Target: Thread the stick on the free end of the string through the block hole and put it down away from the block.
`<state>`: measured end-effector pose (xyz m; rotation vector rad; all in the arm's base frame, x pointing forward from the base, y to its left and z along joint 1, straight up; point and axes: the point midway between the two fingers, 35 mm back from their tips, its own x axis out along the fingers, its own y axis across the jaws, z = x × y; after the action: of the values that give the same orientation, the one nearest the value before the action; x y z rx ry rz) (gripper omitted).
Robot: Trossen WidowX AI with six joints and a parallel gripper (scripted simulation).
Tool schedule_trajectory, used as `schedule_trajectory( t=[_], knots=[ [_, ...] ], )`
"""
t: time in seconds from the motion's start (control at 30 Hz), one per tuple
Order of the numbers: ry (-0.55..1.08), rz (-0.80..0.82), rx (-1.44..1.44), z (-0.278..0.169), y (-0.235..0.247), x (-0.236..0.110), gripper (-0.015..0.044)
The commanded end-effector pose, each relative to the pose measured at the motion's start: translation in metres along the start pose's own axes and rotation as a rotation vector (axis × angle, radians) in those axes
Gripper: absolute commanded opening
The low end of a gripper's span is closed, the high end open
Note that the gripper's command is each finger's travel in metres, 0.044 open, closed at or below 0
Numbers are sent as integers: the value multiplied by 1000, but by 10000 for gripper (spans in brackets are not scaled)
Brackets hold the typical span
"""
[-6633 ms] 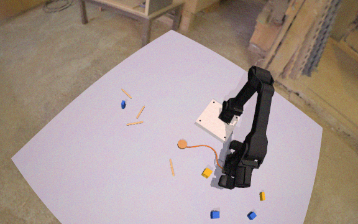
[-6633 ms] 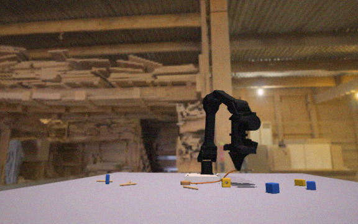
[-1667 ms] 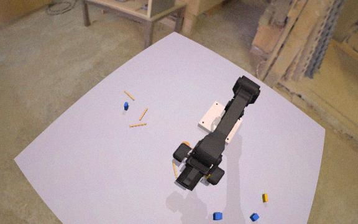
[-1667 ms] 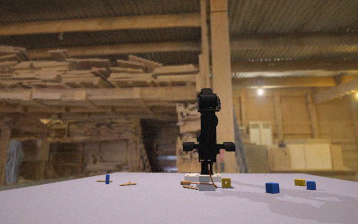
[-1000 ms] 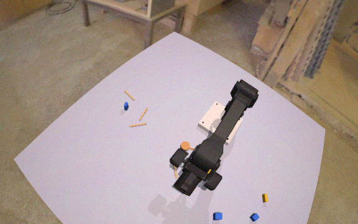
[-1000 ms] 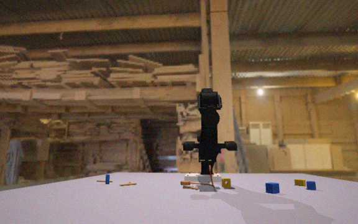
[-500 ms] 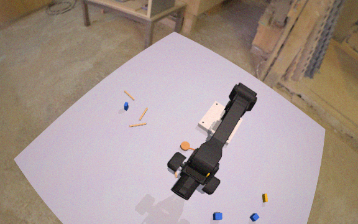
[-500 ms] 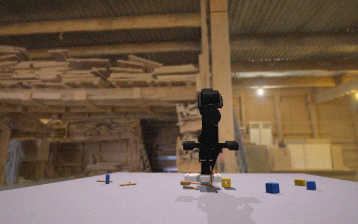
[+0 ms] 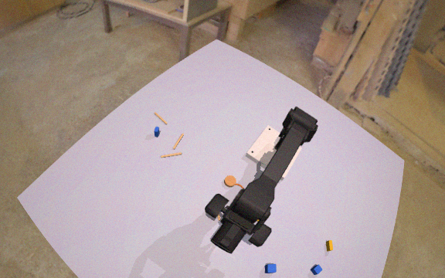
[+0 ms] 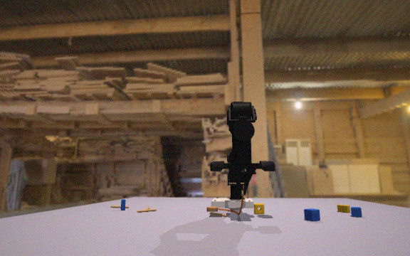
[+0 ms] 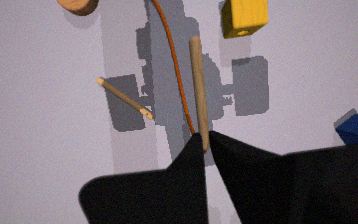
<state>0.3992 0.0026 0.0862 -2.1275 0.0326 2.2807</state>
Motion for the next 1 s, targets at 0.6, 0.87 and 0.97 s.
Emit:
schedule_trajectory(
  t=[0.6, 0.87, 0.97],
  knots=[
    [47, -2, 0, -26, -4, -1, 0],
    [66, -2, -2, -36, -6, -1, 0],
    [74, -3, -3, -39, -7, -2, 0]
  ],
)
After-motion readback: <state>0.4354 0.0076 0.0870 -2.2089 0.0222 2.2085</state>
